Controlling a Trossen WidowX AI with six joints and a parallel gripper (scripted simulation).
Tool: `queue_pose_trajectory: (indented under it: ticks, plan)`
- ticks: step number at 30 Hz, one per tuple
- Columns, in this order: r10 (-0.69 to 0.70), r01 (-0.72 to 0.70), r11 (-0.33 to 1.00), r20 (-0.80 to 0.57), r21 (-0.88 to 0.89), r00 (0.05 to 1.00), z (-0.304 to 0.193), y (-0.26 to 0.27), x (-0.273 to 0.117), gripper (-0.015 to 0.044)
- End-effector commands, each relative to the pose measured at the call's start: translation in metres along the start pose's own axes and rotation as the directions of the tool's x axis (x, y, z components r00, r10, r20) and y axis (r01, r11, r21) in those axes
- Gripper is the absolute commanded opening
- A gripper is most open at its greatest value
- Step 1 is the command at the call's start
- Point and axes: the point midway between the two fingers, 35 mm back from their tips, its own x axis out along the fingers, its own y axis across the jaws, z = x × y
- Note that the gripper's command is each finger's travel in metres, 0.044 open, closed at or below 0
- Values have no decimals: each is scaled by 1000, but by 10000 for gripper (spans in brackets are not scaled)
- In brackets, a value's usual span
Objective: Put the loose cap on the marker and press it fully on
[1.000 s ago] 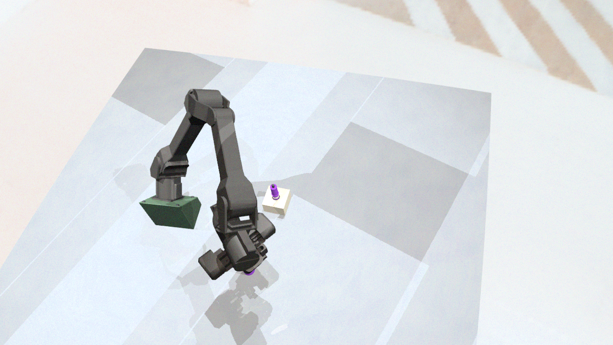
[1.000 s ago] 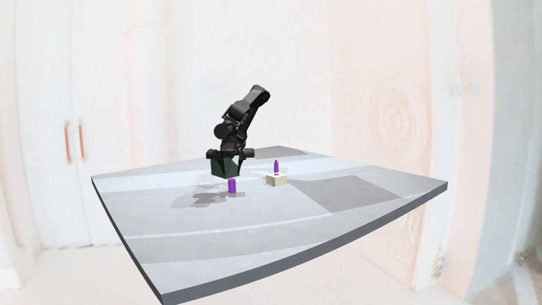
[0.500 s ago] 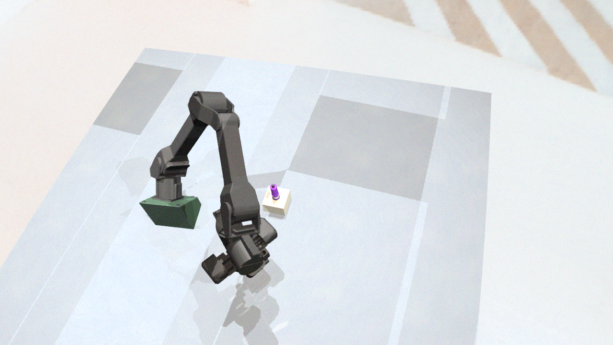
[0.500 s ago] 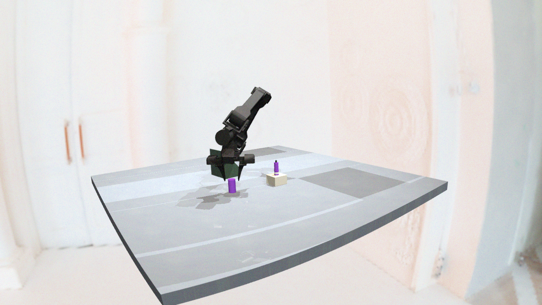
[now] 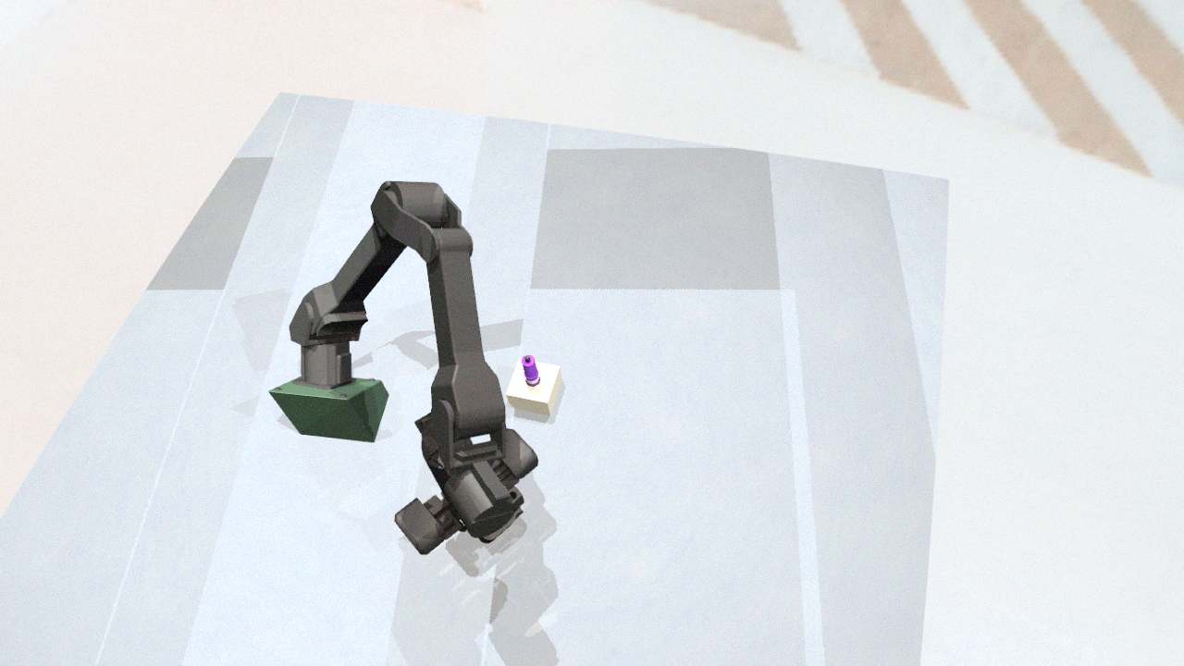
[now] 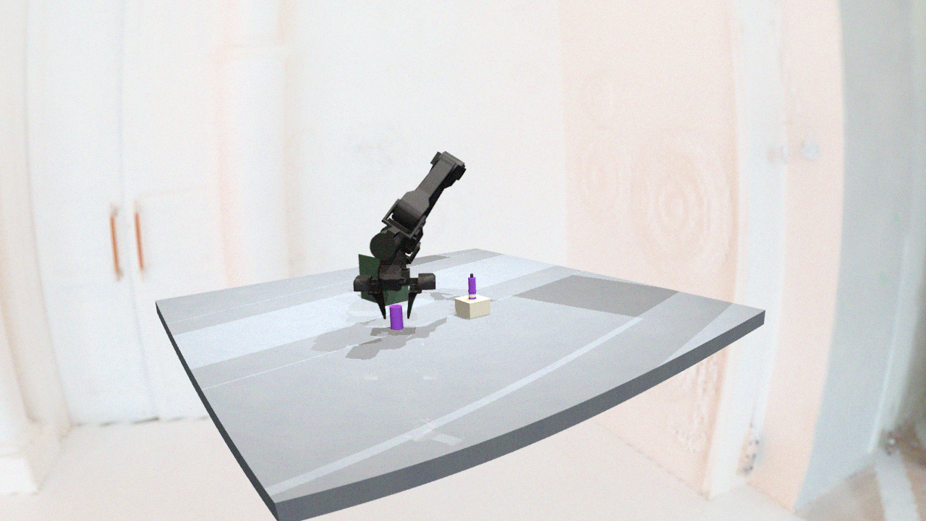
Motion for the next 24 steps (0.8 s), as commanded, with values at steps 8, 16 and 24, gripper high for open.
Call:
queue_pose_trajectory:
  ticks: [8,16,24]
  plan:
    - [4,-4,1000,-9,10,1000,-3,-1,8,121]
    - [4,-4,1000,-9,10,1000,-3,-1,8,67]
    - [2,-2,1000,-8,11,1000,-1,-1,-13,0]
